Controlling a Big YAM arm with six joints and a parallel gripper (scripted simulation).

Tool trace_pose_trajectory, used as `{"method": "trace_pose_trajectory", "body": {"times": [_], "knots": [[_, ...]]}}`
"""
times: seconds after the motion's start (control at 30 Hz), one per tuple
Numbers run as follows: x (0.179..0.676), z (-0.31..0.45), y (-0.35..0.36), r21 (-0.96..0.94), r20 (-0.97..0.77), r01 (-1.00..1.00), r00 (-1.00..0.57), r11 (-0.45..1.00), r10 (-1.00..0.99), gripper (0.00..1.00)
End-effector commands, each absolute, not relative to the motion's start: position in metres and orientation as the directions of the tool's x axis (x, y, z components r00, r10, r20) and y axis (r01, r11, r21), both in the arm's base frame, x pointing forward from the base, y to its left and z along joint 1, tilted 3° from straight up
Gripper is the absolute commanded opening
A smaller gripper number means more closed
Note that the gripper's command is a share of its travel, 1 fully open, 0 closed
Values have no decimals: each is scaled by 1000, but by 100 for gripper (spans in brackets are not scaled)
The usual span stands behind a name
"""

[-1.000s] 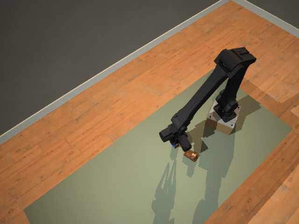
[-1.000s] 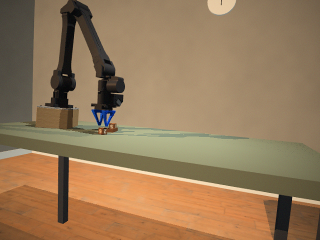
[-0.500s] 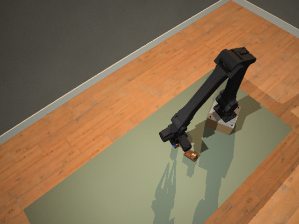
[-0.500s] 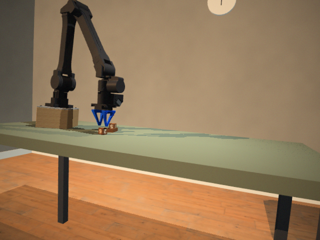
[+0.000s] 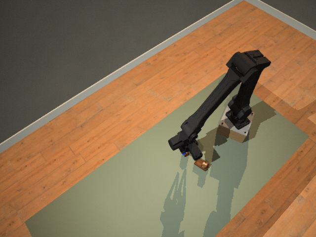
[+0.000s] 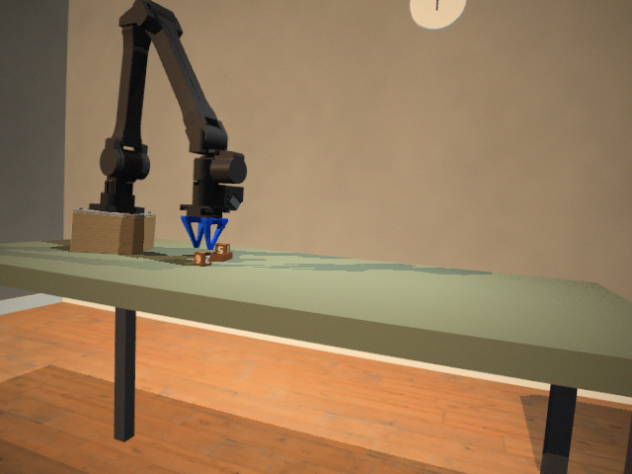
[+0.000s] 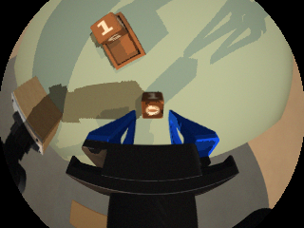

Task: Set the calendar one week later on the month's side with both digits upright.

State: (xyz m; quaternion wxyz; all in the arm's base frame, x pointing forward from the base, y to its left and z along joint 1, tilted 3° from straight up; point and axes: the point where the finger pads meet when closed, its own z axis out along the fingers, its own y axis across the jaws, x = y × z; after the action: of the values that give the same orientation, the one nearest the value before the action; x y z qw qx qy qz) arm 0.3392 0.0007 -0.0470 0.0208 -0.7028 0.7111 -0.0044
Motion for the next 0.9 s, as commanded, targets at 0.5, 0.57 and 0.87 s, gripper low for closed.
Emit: {"method": "trace_pose_trajectory", "body": {"times": [0.5,0.57,0.87], "knots": [[359,-40,-3,-71,-28,-997,-15,17,-999,46],[360,-40,-3,-71,-28,-997,-15,17,-999,46],[360,-40,-3,-71,-28,-997,-15,17,-999,46]]}}
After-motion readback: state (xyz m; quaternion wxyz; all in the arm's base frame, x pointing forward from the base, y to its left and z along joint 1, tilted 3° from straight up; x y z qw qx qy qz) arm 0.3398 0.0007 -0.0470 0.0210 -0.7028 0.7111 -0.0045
